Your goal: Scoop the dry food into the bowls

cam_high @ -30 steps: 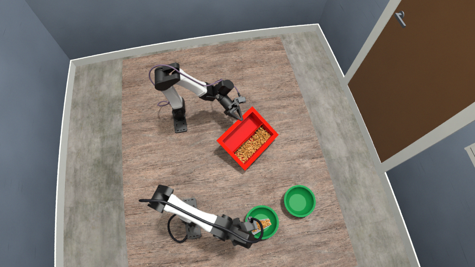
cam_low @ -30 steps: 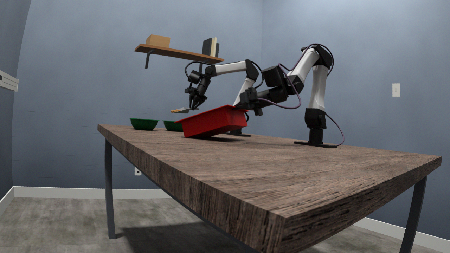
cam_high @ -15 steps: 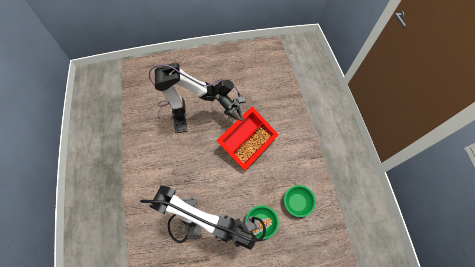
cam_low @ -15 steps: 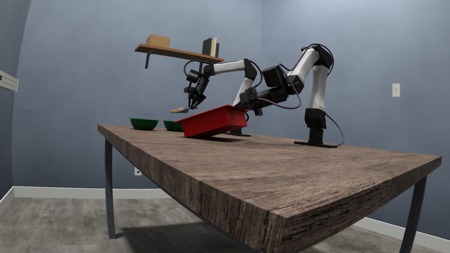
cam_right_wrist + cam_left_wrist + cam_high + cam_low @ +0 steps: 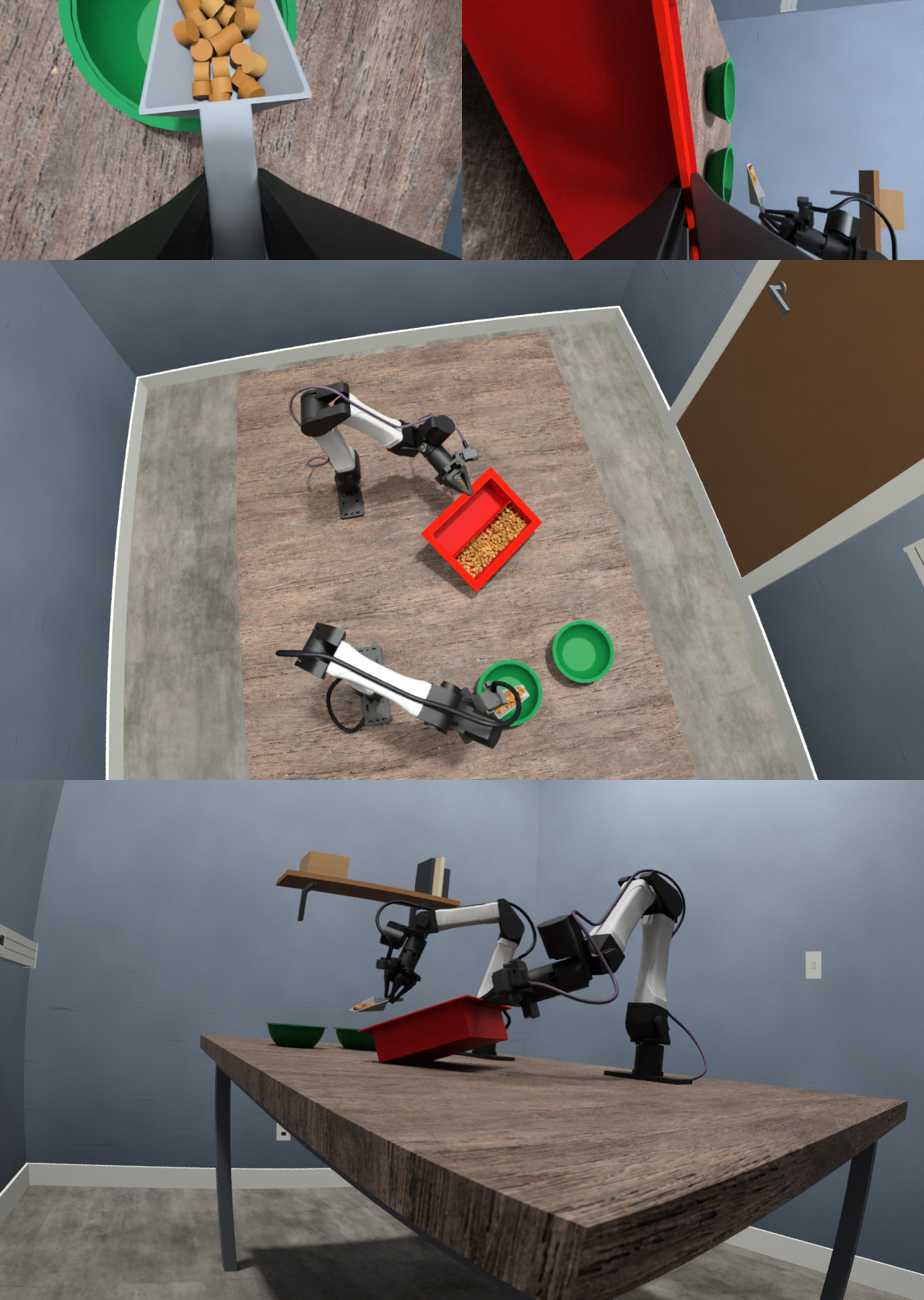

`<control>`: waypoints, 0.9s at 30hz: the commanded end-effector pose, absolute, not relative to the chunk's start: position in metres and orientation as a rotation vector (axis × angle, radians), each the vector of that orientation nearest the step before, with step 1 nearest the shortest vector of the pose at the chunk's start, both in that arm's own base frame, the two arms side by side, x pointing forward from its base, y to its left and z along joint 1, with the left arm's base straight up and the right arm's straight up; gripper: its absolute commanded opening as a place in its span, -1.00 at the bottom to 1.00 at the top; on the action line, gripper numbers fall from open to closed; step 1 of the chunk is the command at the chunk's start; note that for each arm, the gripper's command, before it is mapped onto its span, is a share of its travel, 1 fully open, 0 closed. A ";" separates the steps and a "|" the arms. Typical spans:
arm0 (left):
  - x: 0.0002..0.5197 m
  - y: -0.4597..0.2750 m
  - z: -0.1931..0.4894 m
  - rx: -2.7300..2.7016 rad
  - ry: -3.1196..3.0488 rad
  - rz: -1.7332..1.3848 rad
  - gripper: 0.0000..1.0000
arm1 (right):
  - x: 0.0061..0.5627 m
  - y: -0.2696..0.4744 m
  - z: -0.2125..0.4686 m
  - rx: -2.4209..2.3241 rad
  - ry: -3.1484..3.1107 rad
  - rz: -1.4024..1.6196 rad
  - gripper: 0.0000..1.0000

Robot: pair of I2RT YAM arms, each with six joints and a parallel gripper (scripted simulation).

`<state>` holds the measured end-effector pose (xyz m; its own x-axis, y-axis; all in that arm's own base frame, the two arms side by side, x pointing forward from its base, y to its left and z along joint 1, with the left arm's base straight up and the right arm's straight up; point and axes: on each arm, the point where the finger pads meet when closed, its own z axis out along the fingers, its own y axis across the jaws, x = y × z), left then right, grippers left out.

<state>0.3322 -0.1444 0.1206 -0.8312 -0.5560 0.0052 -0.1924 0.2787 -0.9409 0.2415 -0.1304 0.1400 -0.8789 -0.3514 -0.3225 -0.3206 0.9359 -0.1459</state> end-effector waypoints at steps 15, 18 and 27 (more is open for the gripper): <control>0.343 -0.147 0.155 -0.531 2.146 -1.577 -1.00 | 0.254 -0.143 0.161 -0.661 2.708 -0.219 -1.00; 0.343 -0.147 0.155 -0.531 2.146 -1.577 -1.00 | 0.256 -0.145 0.160 -0.686 2.708 -0.226 -1.00; 0.343 -0.147 0.155 -0.531 2.146 -1.577 -1.00 | 0.258 -0.146 0.164 -0.756 2.704 -0.240 -1.00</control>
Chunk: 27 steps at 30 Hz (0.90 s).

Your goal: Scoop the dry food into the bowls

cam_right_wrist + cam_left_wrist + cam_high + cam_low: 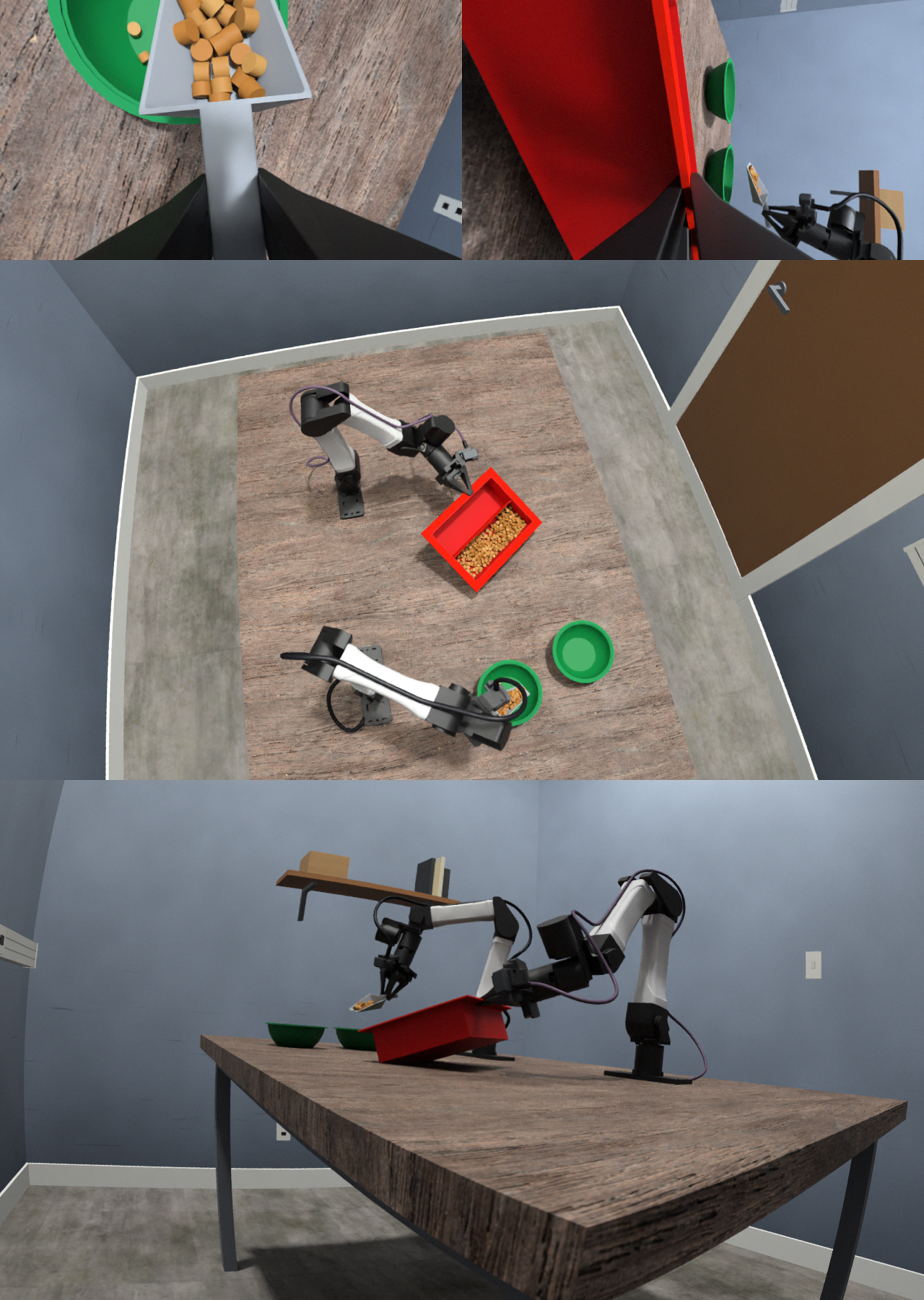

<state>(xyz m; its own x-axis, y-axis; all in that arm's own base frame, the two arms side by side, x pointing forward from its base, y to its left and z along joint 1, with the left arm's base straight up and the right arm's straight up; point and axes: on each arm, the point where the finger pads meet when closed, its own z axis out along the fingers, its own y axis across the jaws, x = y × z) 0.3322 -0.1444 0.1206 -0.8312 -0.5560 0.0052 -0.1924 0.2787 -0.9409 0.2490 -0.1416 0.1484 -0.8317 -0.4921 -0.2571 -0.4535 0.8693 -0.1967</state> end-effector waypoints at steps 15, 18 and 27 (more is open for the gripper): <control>0.343 -0.147 0.155 -0.531 2.146 -1.577 -1.00 | 0.266 -0.153 0.170 -0.878 2.673 -0.302 -1.00; 0.343 -0.147 0.155 -0.531 2.146 -1.577 -1.00 | 0.266 -0.153 0.173 -0.881 2.659 -0.303 -1.00; 0.343 -0.147 0.155 -0.531 2.146 -1.577 -1.00 | 0.271 -0.155 0.175 -0.968 2.640 -0.346 -1.00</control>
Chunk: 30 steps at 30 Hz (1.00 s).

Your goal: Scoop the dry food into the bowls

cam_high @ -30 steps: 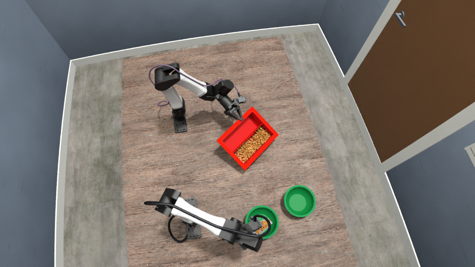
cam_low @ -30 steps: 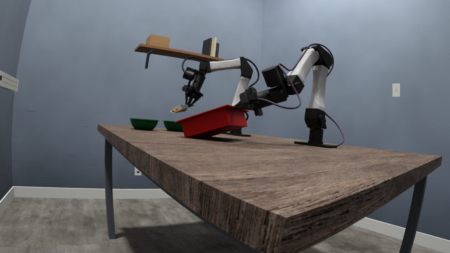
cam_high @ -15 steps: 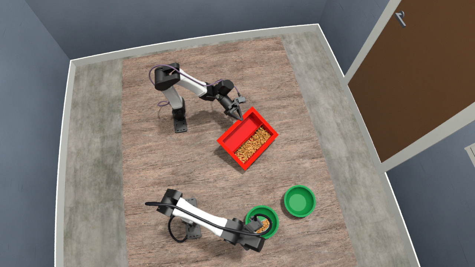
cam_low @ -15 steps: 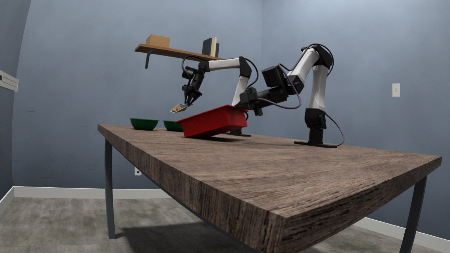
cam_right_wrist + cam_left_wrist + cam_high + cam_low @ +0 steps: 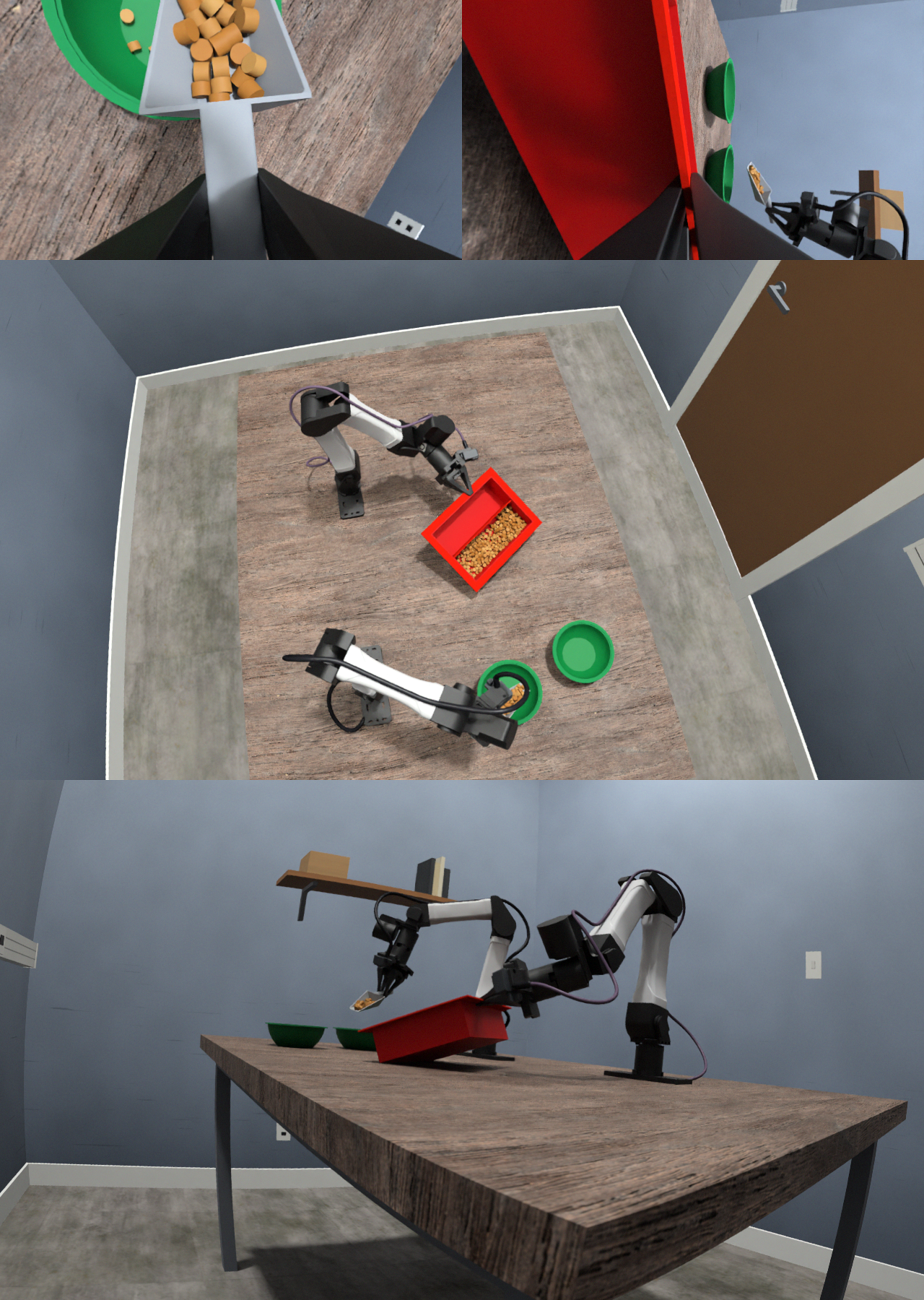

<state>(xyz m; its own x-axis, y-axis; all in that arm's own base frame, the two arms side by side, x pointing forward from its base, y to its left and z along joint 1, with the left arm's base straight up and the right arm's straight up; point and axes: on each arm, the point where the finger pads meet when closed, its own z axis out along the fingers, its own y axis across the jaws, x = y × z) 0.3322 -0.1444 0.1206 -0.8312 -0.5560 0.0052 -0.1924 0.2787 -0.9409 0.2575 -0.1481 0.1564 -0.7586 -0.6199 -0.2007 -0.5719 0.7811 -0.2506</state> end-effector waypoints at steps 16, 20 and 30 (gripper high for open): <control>0.343 -0.147 0.155 -0.531 2.146 -1.577 -1.00 | 0.278 -0.158 0.178 -1.098 2.596 -0.397 -1.00; 0.343 -0.147 0.155 -0.531 2.146 -1.577 -1.00 | 0.254 -0.146 0.161 -0.853 2.693 -0.242 -1.00; 0.343 -0.147 0.155 -0.531 2.146 -1.577 -1.00 | 0.263 -0.149 0.172 -0.838 2.659 -0.285 -1.00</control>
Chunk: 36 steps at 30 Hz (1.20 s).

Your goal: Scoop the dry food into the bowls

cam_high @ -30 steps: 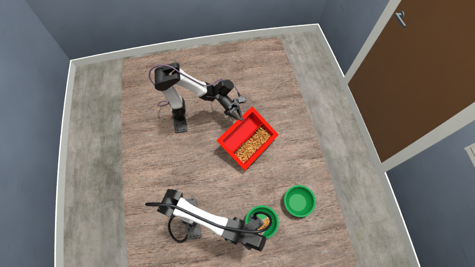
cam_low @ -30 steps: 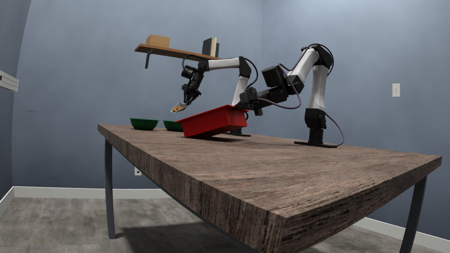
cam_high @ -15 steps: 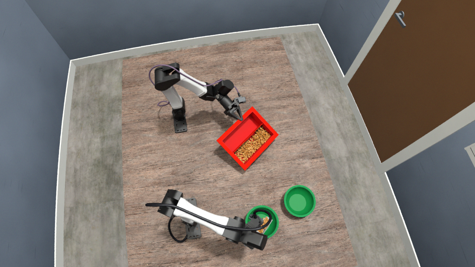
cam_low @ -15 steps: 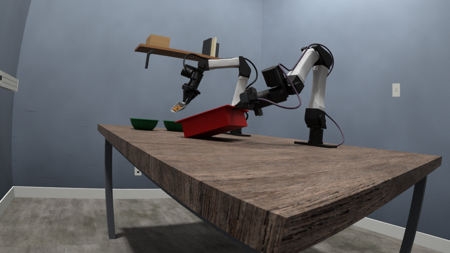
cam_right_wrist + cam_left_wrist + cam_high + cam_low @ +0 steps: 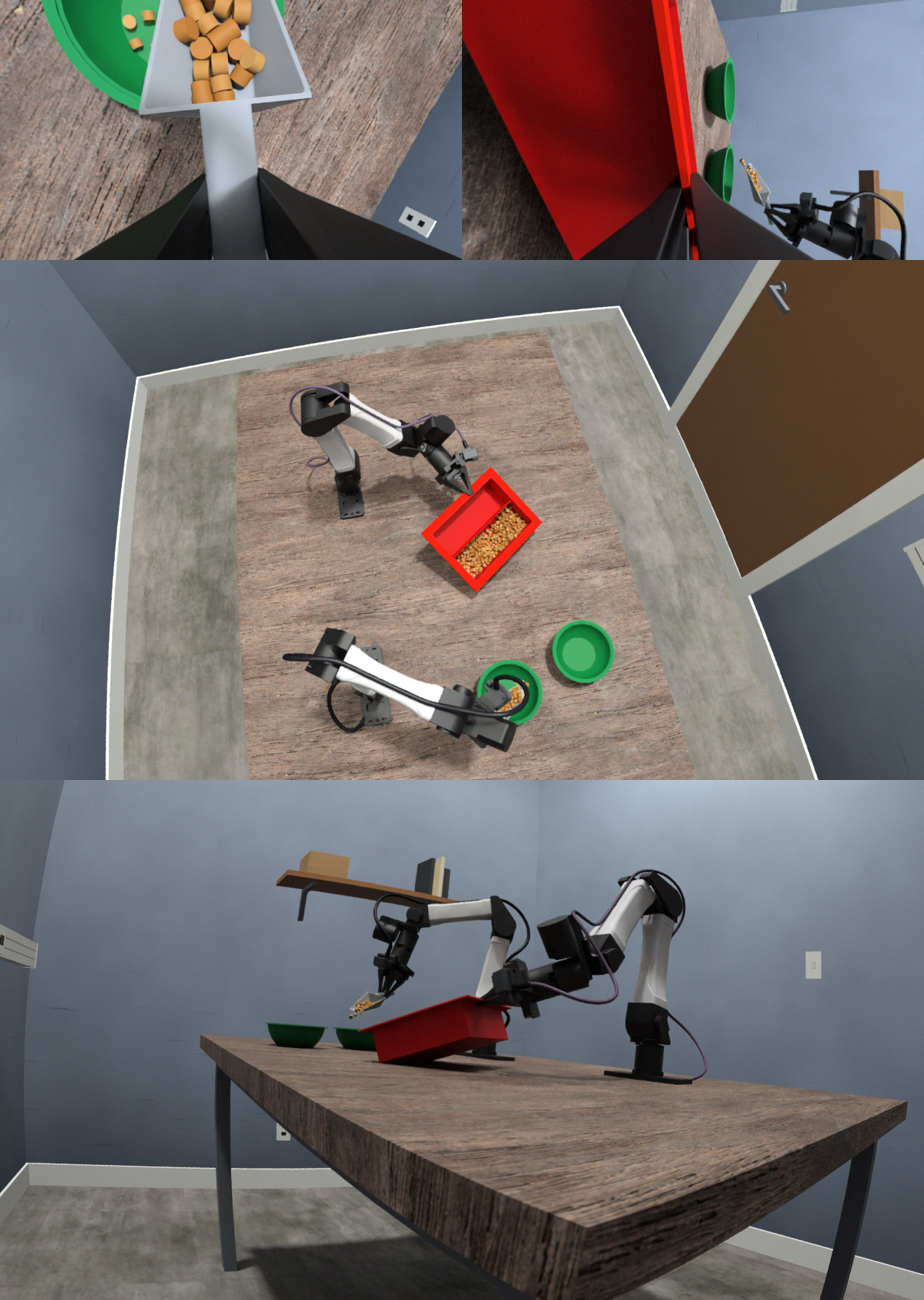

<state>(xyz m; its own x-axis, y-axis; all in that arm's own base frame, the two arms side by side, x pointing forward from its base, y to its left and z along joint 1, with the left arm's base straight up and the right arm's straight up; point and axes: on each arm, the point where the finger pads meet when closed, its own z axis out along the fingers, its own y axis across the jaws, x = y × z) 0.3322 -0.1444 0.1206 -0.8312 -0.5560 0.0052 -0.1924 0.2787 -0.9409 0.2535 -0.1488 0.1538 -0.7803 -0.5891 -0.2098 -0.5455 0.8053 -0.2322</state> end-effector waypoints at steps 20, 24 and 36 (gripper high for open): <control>0.343 -0.147 0.155 -0.531 2.146 -1.577 -1.00 | 0.258 -0.145 0.164 -0.825 2.680 -0.254 -1.00; 0.343 -0.147 0.155 -0.531 2.146 -1.577 -1.00 | 0.259 -0.145 0.166 -0.823 2.676 -0.259 -1.00; 0.343 -0.147 0.155 -0.531 2.146 -1.577 -1.00 | 0.259 -0.144 0.166 -0.821 2.677 -0.254 -1.00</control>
<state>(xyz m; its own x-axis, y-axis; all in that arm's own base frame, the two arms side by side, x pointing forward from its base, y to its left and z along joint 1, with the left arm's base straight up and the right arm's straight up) 0.3322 -0.1444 0.1206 -0.8312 -0.5560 0.0052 -0.1924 0.2787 -0.9409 0.2512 -0.1461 0.1506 -0.7971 -0.5631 -0.2180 -0.5235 0.8243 -0.2155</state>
